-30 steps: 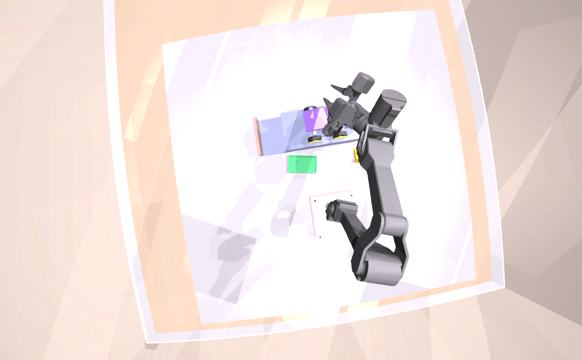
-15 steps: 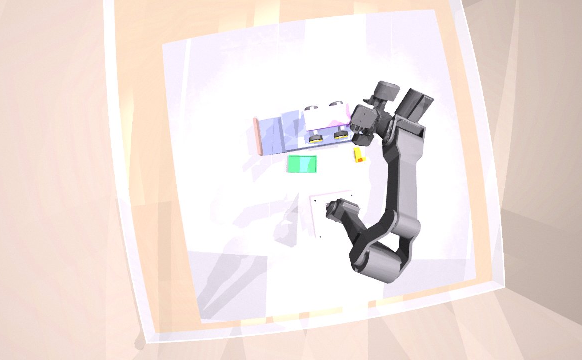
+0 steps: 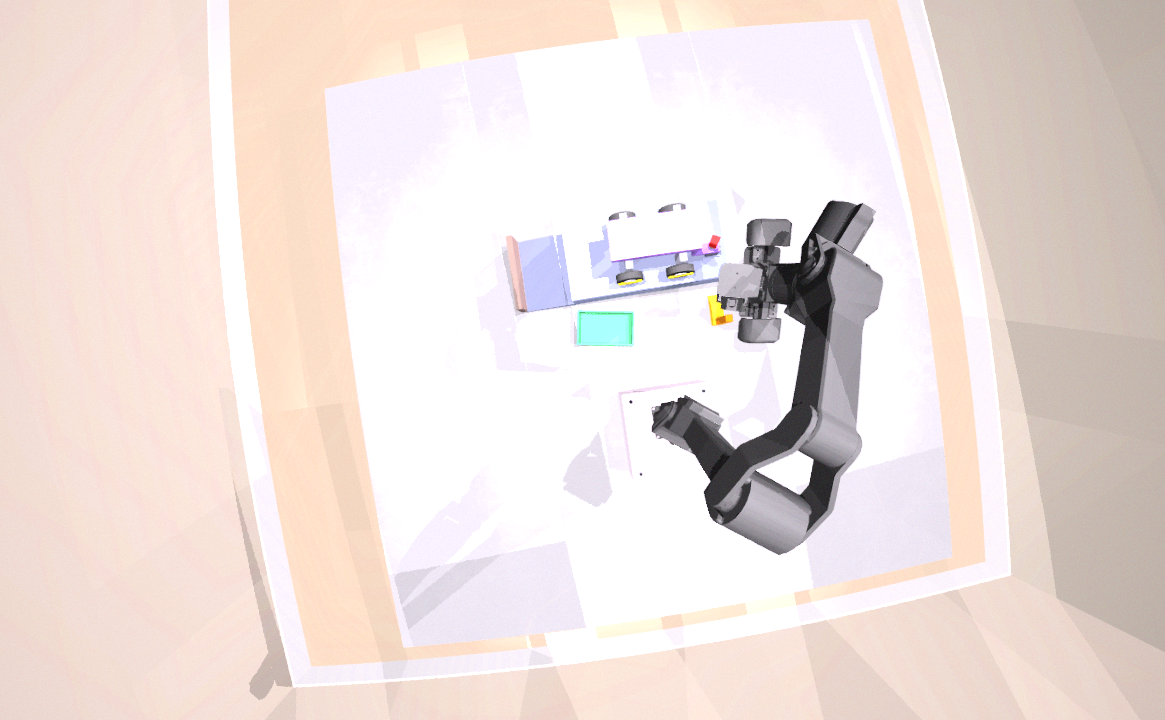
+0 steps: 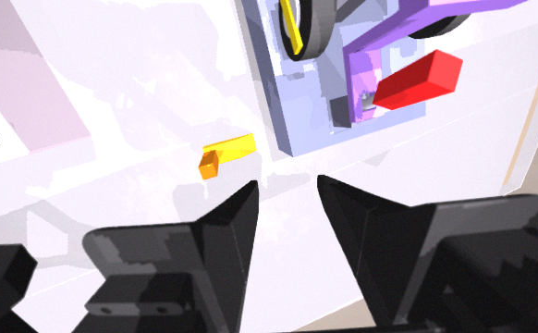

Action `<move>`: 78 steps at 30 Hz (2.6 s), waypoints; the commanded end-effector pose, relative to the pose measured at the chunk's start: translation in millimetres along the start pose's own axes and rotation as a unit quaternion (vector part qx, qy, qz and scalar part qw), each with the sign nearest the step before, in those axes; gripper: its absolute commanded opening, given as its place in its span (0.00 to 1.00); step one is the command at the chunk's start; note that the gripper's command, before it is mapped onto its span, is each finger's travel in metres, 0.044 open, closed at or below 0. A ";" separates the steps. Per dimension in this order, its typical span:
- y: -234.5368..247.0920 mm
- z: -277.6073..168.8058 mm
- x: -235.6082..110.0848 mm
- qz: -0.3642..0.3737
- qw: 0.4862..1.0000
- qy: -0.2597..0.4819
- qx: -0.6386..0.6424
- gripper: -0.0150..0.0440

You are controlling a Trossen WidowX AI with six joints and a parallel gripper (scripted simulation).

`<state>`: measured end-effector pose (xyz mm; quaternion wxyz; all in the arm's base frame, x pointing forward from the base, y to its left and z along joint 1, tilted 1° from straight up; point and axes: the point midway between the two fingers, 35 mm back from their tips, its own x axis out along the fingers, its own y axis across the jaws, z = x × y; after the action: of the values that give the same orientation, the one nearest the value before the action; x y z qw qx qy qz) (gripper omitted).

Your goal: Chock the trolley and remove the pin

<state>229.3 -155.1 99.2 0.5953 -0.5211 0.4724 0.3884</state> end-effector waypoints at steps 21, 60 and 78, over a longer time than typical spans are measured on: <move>55.3 -7.1 21.8 0.124 0.991 -0.004 -0.058 0.58; 69.0 -7.1 67.2 0.125 0.991 -0.005 -0.058 0.58; 75.3 -7.1 91.3 0.125 0.990 -0.005 -0.058 0.58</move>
<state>181.3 -154.1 -2.4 0.5156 -0.4913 0.5064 0.4861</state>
